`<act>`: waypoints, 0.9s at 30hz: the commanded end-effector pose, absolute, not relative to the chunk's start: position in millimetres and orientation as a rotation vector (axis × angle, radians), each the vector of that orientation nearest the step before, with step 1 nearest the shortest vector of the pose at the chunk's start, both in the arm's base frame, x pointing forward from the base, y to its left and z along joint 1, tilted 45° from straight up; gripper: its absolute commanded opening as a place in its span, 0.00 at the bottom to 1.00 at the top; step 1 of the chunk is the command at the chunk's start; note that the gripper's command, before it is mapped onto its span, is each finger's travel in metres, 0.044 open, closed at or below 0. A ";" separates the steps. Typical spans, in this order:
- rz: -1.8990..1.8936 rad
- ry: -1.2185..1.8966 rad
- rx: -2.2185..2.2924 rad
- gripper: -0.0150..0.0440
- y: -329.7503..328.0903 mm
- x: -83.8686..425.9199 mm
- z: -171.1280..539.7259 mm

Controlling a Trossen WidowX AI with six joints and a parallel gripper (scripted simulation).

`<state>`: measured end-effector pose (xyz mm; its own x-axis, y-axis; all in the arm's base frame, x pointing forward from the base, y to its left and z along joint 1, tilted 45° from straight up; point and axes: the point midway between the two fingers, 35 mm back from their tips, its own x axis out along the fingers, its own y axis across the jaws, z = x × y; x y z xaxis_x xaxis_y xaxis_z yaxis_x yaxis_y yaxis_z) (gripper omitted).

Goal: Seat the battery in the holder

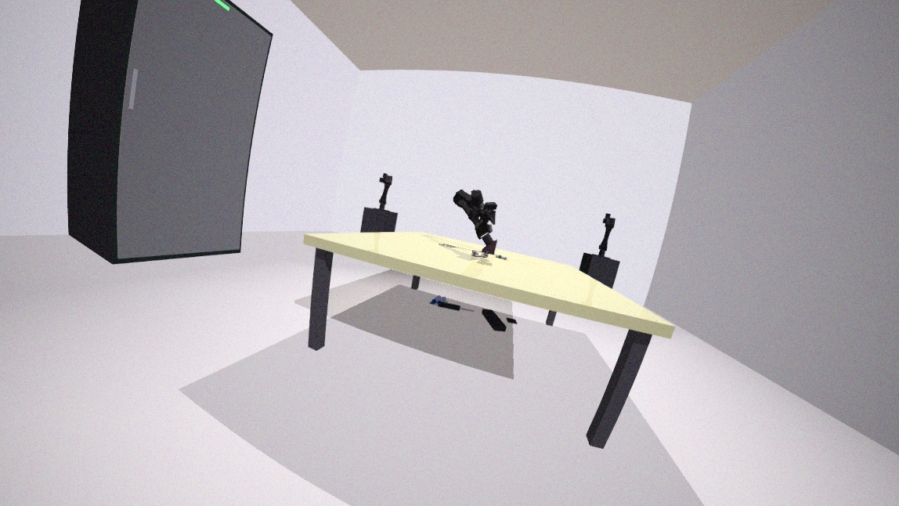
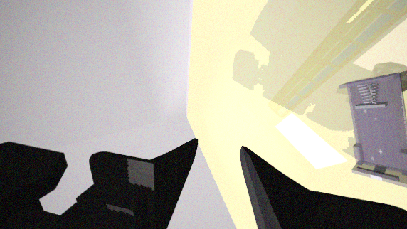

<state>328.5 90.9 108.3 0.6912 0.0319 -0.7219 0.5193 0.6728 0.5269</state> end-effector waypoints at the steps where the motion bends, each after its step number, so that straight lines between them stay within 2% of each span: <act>1: -0.690 0.922 0.956 0.63 110.9 291.2 43.6; 8: -1.141 0.851 1.004 0.63 111.6 240.3 -5.0; 15: -1.501 0.488 0.957 0.63 96.9 188.3 -29.5; 18: -1.552 0.343 0.939 0.63 91.3 176.1 -31.3; 27: -1.554 0.336 0.938 0.63 91.1 175.6 -31.3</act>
